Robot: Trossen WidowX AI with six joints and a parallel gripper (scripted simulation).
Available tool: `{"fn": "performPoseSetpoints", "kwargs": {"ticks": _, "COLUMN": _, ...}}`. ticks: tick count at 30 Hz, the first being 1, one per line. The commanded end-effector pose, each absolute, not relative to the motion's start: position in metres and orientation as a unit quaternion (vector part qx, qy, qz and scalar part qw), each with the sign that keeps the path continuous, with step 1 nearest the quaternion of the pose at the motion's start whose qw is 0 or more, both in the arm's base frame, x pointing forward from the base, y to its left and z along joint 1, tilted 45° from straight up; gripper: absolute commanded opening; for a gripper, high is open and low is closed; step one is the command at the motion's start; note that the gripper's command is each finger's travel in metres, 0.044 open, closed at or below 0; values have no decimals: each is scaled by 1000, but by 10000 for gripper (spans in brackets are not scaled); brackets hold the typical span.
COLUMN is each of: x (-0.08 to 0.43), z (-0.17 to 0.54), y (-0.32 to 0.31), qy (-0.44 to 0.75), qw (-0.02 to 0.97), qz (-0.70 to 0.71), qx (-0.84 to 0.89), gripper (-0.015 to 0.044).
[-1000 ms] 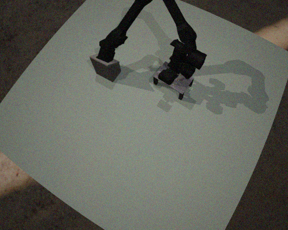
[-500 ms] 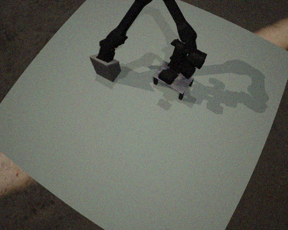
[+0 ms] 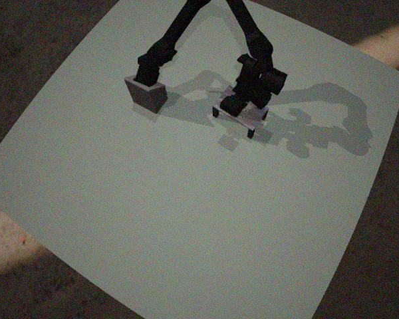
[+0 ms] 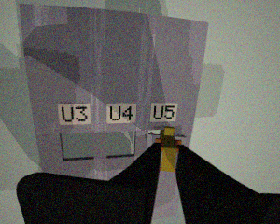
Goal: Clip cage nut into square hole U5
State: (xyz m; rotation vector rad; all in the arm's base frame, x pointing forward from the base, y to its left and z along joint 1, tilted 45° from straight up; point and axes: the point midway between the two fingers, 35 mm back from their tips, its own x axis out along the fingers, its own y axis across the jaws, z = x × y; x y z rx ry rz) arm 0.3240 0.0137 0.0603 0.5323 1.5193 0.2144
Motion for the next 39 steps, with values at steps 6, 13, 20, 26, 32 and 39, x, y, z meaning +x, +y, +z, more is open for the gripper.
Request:
{"fn": "performPoseSetpoints", "kwargs": {"ticks": 6, "x": 325, "z": 62, "y": 14, "qy": 680, "qw": 691, "qz": 87, "qx": 231, "gripper": 26}}
{"fn": "performPoseSetpoints", "kwargs": {"ticks": 13, "x": 325, "z": 62, "y": 14, "qy": 680, "qw": 691, "qz": 85, "qx": 230, "gripper": 26}}
{"fn": "performPoseSetpoints", "kwargs": {"ticks": 20, "x": 325, "z": 63, "y": 15, "qy": 682, "qw": 691, "qz": 81, "qx": 226, "gripper": 26}}
{"fn": "performPoseSetpoints", "kwargs": {"ticks": 26, "x": 325, "z": 63, "y": 15, "qy": 683, "qw": 692, "qz": 75, "qx": 220, "gripper": 26}}
{"fn": "performPoseSetpoints", "kwargs": {"ticks": 32, "x": 325, "z": 63, "y": 16, "qy": 684, "qw": 692, "qz": 75, "qx": 220, "gripper": 26}}
{"fn": "performPoseSetpoints", "kwargs": {"ticks": 39, "x": 325, "z": 63, "y": 16, "qy": 685, "qw": 692, "qz": 71, "qx": 216, "gripper": 26}}
